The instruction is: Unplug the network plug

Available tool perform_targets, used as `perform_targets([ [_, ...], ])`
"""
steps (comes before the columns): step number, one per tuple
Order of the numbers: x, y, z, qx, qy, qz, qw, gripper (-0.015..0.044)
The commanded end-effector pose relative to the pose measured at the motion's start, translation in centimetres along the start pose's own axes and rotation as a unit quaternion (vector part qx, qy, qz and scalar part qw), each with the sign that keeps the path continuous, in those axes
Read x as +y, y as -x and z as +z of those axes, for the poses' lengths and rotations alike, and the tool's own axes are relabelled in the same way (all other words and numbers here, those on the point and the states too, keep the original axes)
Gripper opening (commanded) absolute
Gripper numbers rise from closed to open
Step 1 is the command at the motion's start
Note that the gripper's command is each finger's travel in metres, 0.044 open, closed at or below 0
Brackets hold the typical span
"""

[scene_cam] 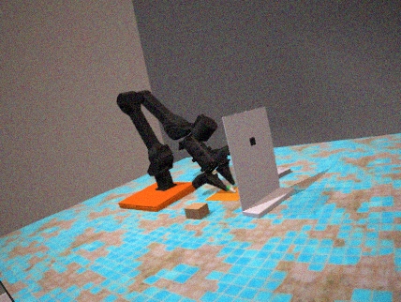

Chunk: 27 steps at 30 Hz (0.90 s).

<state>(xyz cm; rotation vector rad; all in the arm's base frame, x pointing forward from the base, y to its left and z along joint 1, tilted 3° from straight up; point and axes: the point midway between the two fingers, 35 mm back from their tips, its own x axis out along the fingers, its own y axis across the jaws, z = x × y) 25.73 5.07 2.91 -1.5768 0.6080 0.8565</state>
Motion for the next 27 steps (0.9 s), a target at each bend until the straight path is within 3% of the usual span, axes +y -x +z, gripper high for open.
perform_targets([
  [1, -0.1, 0.3, 0.0, 0.000, 0.000, -0.001, 1.000, 0.0156],
  [27, 0.0, 2.3, 0.2, -0.001, 0.001, 0.000, 1.000, 0.0156],
])
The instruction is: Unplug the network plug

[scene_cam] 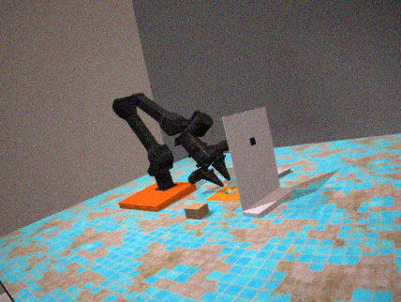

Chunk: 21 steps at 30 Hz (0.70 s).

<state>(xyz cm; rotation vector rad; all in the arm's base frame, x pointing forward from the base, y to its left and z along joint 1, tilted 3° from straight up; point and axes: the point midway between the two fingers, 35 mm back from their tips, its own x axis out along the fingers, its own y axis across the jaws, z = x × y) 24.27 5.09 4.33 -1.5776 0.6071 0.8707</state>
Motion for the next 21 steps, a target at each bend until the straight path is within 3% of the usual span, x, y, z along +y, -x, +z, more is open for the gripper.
perform_targets([
  [1, -0.2, 0.4, -0.1, 0.002, -0.002, -0.004, 1.000, 0.0156],
  [21, -1.5, 2.2, 0.0, 0.002, -0.002, -0.003, 1.000, 0.0156],
])
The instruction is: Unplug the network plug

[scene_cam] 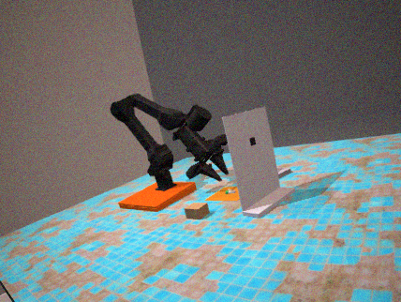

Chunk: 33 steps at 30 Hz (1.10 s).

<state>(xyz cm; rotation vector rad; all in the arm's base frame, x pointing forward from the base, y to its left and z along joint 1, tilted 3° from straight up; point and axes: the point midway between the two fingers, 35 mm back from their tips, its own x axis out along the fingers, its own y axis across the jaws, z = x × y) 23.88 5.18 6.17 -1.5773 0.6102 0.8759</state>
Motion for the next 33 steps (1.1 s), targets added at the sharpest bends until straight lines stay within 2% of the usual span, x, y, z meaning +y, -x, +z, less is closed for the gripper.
perform_targets([
  [1, -0.8, 0.6, -0.1, 0.002, -0.003, -0.006, 1.000, 0.0156],
  [33, -3.1, 4.5, 0.0, 0.002, -0.003, -0.006, 1.000, 0.0156],
])
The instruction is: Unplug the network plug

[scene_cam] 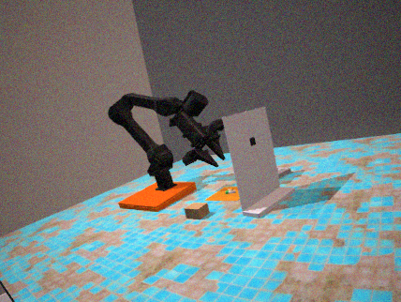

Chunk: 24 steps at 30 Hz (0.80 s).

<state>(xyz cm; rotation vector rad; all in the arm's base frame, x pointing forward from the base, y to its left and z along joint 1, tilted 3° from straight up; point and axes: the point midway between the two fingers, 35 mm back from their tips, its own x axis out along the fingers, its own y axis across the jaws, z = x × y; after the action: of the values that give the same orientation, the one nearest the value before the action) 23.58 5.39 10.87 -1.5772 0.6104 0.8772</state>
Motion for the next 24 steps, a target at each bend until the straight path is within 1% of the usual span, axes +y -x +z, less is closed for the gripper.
perform_targets([
  [1, -0.6, 0.7, -0.1, 0.002, -0.003, -0.006, 1.000, 0.0156],
  [13, -1.2, 2.4, -0.1, 0.002, -0.003, -0.006, 1.000, 0.0156],
  [15, -0.9, 1.9, 0.0, 0.000, 0.000, 0.000, 1.000, 0.0156],
  [24, -2.6, 3.9, 0.0, 0.000, -0.001, -0.001, 1.000, 0.0156],
])
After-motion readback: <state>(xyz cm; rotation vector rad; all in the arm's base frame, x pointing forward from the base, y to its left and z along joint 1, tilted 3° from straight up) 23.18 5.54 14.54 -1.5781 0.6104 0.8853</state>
